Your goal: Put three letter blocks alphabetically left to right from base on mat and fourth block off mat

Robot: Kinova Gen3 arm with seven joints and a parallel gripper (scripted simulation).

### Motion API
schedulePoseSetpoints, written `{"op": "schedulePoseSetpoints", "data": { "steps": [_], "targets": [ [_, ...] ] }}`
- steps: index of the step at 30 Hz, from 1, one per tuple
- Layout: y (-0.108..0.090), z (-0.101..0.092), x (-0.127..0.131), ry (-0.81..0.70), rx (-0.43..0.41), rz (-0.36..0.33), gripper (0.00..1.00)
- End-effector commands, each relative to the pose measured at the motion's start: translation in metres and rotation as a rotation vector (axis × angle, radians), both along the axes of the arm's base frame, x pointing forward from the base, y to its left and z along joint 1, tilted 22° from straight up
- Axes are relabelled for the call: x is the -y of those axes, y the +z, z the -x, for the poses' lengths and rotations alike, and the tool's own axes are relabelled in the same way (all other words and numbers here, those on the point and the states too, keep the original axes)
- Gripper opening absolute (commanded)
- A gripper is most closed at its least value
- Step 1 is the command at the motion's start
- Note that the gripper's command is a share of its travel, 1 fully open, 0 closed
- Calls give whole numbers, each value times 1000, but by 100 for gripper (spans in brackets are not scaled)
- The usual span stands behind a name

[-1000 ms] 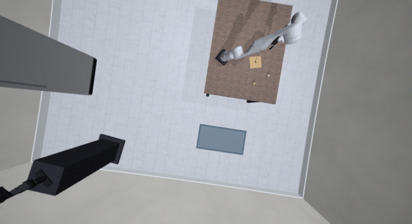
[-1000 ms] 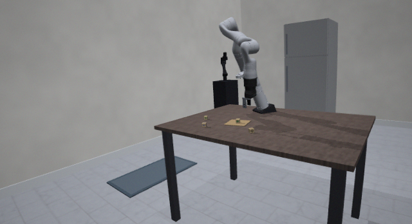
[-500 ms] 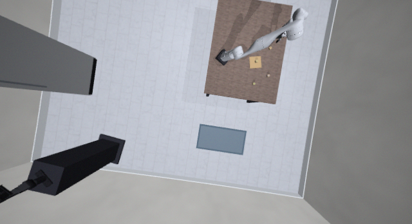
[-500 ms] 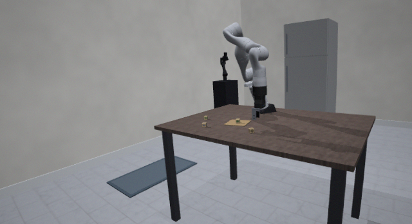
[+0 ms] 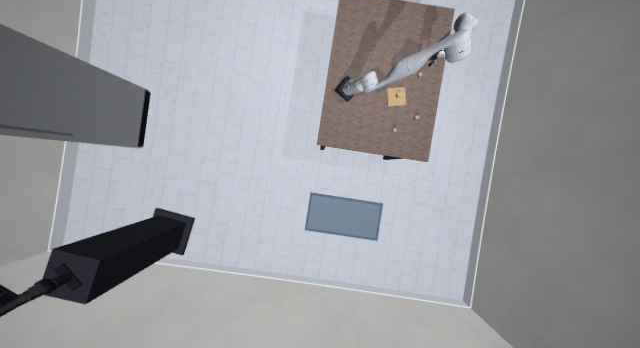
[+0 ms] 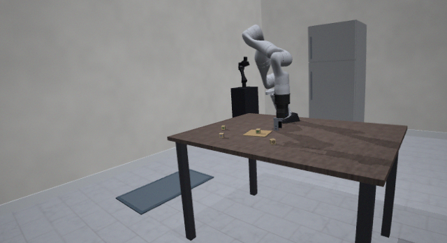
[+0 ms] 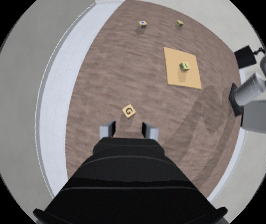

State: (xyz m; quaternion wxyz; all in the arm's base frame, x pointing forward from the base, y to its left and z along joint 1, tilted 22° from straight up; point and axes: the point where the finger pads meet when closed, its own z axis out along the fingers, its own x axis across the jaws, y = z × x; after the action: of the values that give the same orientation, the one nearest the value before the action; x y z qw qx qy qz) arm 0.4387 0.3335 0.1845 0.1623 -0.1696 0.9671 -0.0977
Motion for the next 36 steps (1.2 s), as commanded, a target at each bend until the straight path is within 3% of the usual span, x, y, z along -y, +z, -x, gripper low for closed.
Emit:
{"op": "schedulePoseSetpoints", "data": {
  "steps": [1, 36],
  "targets": [
    [1, -1, -2, 11, 2, 2, 100],
    [2, 0, 4, 9, 6, -2, 100]
  ]
}}
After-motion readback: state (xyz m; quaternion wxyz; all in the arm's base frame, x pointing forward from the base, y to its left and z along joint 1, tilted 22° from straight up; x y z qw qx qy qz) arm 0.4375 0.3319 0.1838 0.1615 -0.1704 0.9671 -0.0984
